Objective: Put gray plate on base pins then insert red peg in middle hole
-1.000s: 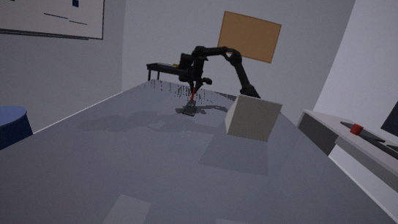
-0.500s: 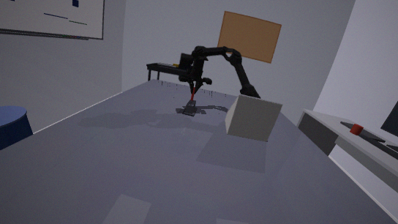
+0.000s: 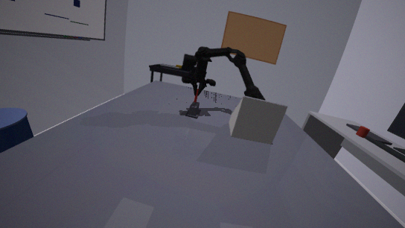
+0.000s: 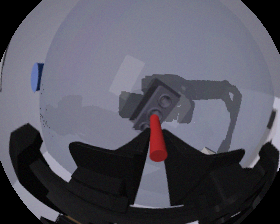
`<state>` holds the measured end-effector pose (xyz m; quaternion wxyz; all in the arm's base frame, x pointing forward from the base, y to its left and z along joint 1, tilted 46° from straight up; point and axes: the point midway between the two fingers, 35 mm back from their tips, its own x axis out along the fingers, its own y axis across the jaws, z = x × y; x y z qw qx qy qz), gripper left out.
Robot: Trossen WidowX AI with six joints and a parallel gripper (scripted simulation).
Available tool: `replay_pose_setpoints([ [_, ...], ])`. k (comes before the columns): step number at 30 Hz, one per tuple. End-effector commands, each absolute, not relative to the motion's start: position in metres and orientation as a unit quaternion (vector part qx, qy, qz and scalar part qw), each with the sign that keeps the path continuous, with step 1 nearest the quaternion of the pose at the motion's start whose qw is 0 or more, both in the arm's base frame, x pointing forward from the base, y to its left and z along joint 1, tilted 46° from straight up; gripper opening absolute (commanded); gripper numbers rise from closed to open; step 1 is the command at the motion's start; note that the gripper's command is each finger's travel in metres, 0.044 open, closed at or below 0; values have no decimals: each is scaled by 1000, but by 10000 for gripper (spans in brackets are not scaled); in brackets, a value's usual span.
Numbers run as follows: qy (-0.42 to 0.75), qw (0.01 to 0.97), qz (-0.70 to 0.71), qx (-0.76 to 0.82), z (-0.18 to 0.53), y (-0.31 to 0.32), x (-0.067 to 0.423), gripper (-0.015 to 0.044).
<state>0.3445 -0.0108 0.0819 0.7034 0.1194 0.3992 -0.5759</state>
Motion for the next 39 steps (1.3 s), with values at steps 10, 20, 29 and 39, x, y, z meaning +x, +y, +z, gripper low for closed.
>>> replay_pose_setpoints([
  [10,399,704,-576,118,75,-19,344,0],
  [20,399,702,-577,120,72,-22,344,0],
  [29,399,702,-577,120,72,-22,344,0],
  [39,399,702,-577,120,70,-24,345,0],
])
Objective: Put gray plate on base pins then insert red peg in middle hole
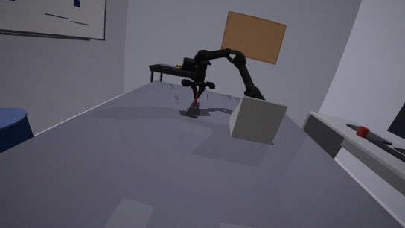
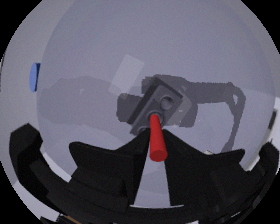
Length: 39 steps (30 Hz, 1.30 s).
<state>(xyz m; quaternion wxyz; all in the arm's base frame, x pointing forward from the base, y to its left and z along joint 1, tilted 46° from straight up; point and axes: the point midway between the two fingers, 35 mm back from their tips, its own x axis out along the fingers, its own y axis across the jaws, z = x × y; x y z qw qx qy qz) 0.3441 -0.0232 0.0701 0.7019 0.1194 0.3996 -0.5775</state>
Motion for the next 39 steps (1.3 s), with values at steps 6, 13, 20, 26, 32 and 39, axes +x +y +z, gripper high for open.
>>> replay_pose_setpoints([
  [6,399,702,-578,120,70,-24,344,0],
  [13,399,702,-578,120,70,-24,344,79],
  [20,399,702,-578,120,70,-24,344,150],
  [26,399,702,-578,120,70,-23,344,150],
  [32,399,704,-576,117,73,-20,344,150],
  [39,399,704,-576,117,75,-17,343,150],
])
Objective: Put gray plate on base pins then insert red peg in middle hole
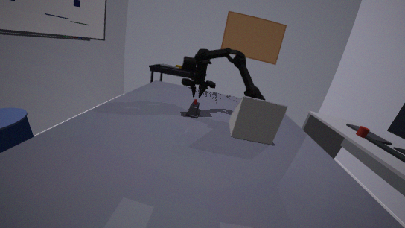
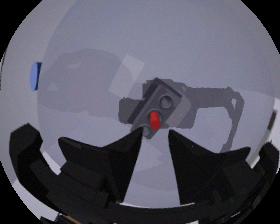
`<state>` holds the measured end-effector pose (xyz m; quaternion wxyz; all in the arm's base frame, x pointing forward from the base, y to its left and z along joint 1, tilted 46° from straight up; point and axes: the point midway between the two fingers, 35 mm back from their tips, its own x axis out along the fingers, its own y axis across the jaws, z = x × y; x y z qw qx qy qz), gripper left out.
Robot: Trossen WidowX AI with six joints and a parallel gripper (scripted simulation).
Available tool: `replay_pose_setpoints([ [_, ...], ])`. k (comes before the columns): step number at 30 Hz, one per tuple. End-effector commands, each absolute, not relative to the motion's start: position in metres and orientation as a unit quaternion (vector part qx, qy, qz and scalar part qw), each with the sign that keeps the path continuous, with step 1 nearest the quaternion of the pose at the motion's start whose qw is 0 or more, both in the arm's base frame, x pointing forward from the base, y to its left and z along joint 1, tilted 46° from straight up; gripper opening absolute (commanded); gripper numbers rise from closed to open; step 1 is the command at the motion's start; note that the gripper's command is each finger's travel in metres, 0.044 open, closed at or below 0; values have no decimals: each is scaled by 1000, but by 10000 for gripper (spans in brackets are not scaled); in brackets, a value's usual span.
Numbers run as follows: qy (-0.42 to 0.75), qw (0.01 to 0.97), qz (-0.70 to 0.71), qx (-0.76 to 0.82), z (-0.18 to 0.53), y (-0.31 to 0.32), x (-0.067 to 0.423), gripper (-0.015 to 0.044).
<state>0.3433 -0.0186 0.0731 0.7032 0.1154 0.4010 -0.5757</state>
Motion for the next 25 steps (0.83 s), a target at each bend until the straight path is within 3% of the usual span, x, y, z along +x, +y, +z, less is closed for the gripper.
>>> replay_pose_setpoints([
  [1,399,704,-576,117,75,-16,343,150],
  [25,399,704,-576,117,85,-7,341,150],
])
